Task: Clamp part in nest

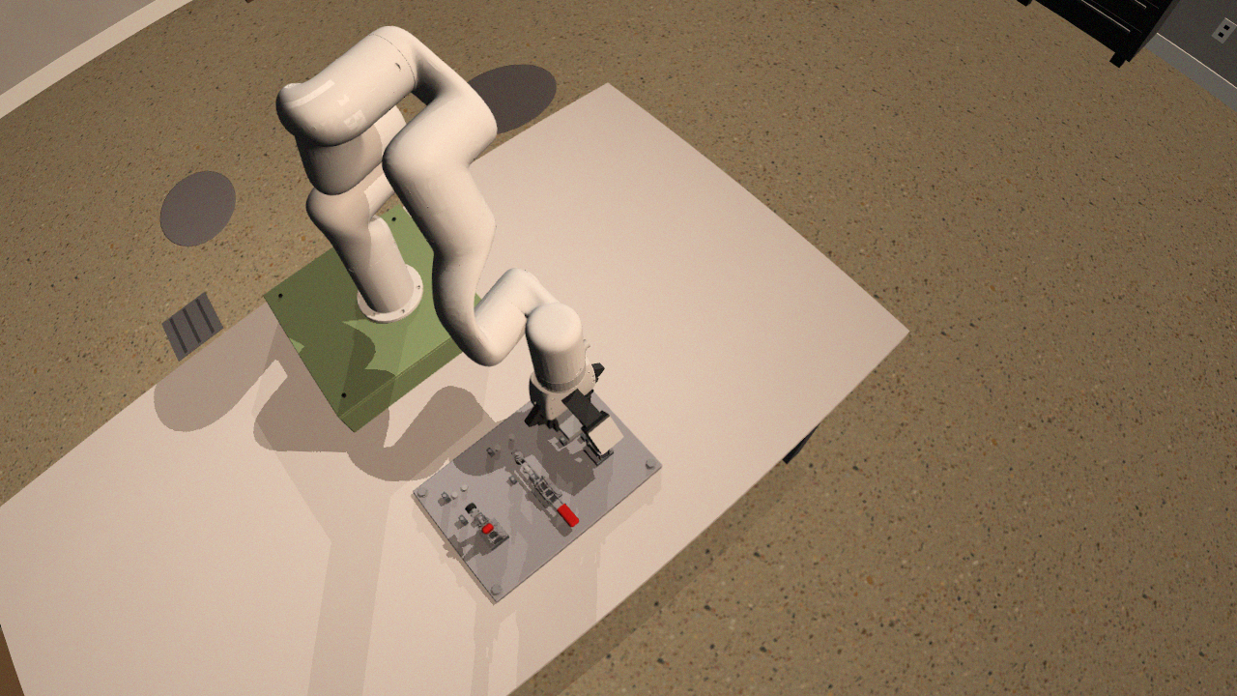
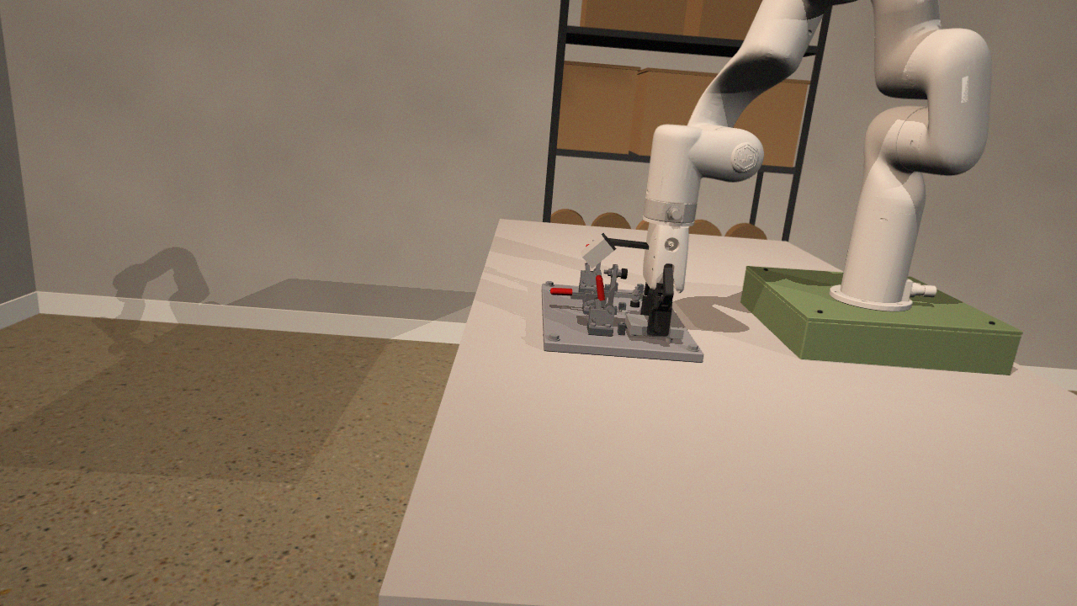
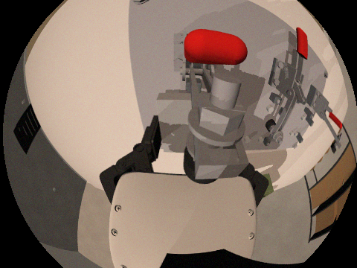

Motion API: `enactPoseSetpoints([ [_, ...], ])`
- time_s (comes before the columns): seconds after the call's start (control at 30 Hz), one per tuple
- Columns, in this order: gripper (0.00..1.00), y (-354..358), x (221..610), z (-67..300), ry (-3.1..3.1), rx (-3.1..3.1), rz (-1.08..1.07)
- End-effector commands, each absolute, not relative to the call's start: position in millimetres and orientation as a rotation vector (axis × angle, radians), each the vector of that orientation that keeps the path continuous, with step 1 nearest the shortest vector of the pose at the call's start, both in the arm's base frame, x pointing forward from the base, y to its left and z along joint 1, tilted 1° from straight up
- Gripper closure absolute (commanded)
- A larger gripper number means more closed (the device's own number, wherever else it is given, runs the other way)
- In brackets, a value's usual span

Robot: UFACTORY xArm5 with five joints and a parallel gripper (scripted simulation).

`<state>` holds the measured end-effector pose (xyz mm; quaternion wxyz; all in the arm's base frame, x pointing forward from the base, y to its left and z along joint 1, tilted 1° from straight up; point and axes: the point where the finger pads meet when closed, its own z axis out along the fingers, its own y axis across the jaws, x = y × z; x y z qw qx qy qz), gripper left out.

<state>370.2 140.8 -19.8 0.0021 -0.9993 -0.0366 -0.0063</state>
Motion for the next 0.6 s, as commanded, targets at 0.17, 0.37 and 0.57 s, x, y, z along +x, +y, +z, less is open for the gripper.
enactPoseSetpoints([
  [0.17,1.0,140.5,372.4,-22.1,-0.115,-3.134,-0.025],
  [0.37,1.0,140.5,372.4,-22.3,-0.115,-3.134,-0.025],
  [0.57,1.0,140.5,372.4,-22.3,-0.115,-3.134,-0.025],
])
